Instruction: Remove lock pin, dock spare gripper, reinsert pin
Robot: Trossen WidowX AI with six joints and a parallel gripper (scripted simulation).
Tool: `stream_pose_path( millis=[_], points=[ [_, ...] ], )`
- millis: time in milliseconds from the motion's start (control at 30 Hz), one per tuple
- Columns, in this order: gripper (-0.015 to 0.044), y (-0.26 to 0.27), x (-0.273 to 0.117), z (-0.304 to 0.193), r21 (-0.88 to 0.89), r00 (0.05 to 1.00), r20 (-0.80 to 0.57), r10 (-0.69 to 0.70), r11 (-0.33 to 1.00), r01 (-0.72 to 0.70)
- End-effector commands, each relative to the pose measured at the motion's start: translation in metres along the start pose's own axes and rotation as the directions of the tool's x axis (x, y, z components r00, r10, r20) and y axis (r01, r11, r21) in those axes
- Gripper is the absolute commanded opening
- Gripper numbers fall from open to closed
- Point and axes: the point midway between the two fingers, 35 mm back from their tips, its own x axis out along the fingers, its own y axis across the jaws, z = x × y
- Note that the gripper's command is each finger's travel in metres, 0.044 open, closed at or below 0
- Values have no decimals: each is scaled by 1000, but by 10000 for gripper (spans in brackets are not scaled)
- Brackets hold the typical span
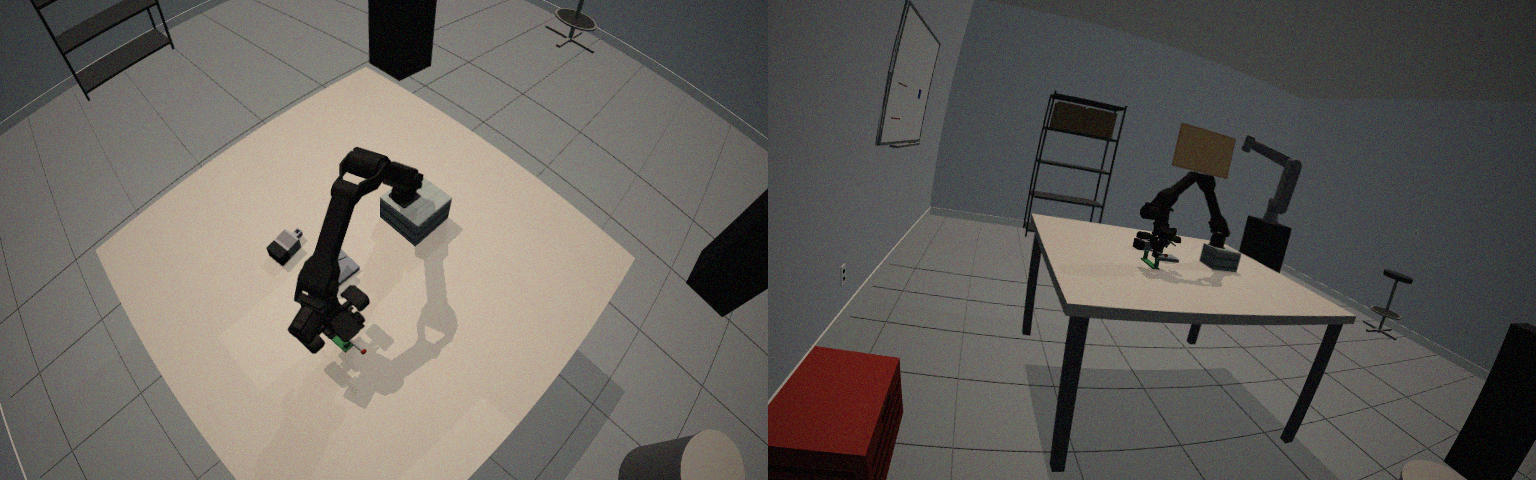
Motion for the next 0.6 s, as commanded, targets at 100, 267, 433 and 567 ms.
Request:
stream_pose_path(
  millis=[100,267,433,567],
  points=[
    [0,0,1,0,0,1000,-1,2,1000,-2],
    [0,-1,-4,-10,1,1000,-1,2,1000,-2],
    [0,-3,-11,-25,1,1000,-3,1,1000,-1],
    [0,-3,-17,-37,2,1000,-4,1,1000,-1]
  ],
)
